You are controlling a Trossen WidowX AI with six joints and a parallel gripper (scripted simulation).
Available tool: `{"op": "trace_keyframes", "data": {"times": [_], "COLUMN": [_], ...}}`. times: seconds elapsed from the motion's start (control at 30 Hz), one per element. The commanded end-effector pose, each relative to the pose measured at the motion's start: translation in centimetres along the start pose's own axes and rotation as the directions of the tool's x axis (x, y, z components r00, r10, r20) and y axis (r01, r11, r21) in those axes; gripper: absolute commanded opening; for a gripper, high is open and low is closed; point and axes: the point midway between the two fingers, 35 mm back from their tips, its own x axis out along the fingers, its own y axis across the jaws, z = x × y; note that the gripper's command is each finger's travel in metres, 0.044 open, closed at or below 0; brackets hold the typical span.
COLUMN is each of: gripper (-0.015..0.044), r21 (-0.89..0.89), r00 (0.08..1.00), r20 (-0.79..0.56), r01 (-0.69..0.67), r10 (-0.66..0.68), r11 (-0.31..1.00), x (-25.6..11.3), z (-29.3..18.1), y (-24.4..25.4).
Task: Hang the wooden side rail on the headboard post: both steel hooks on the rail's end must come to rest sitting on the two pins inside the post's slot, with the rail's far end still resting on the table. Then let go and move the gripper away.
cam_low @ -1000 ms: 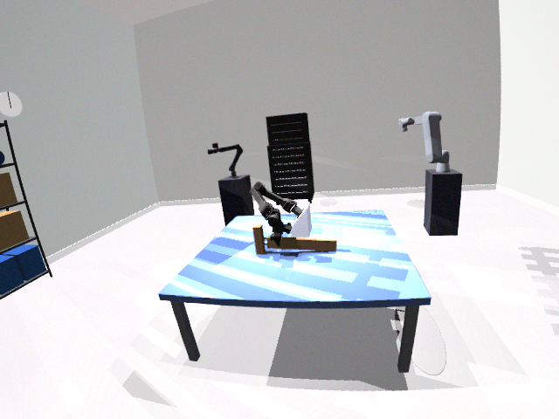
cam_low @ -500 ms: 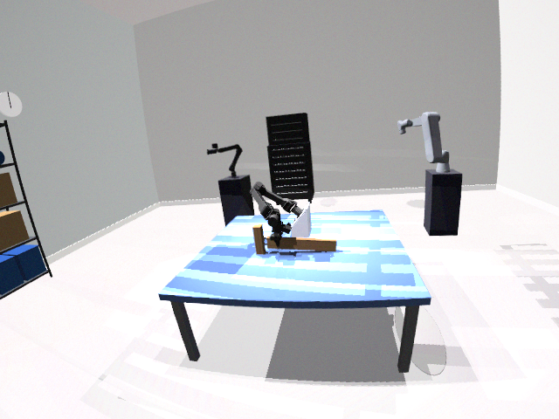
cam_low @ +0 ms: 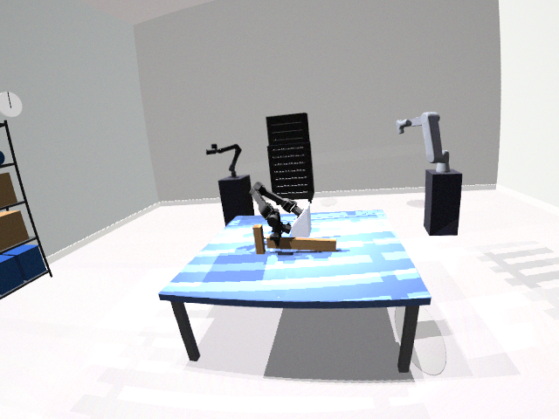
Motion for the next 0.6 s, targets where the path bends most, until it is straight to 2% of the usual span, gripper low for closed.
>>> {"op": "trace_keyframes", "data": {"times": [0.0, 0.57], "gripper": [0.0000, 0.0000], "r21": [-0.007, -0.007], "r00": [1.000, 1.000], "r20": [-0.004, -0.004], "r01": [0.008, 0.008], "r10": [-0.008, -0.008], "r11": [1.000, 1.000], "x": [-0.34, -0.32], "z": [-0.09, -0.28], "y": [-0.15, -0.16]}}
